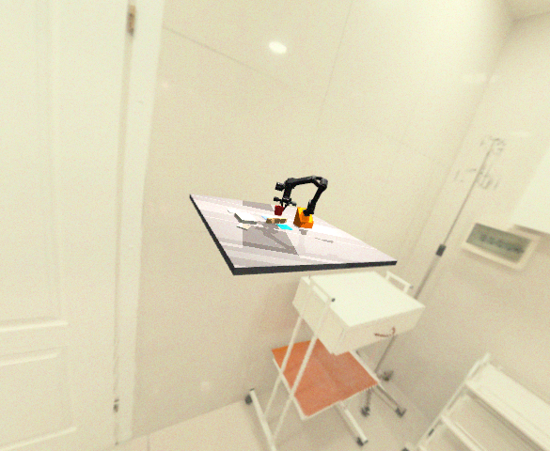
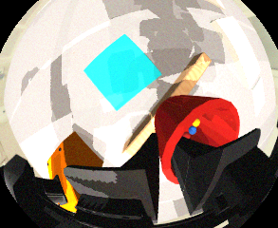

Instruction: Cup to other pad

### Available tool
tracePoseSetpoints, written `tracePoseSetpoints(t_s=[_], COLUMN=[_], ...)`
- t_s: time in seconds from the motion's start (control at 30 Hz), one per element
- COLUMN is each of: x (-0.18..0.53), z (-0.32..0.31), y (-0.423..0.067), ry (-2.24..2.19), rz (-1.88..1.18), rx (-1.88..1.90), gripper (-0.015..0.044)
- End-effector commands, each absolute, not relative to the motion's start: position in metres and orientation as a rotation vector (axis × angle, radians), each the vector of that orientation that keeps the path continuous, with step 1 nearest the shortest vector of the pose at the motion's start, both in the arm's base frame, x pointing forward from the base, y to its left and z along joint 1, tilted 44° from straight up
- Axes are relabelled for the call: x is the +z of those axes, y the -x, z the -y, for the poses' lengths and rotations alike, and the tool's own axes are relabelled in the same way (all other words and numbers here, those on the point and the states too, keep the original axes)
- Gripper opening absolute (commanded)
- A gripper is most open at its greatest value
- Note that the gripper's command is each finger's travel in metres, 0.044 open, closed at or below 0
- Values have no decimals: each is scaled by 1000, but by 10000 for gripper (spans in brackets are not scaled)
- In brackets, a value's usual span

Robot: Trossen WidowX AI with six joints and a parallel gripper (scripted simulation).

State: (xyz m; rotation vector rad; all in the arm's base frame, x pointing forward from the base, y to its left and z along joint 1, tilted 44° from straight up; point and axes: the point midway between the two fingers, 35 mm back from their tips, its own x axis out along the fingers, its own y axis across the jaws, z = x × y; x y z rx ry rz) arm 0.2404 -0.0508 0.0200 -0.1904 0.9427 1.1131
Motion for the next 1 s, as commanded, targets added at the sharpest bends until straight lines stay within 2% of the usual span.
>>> tracePoseSetpoints(t_s=[0.0,0.97], x=[27,65], z=[44,4], y=[-239,-230], ry=[183,180], rz=[-941,-941], rx=[1110,1111], gripper=[0,0])
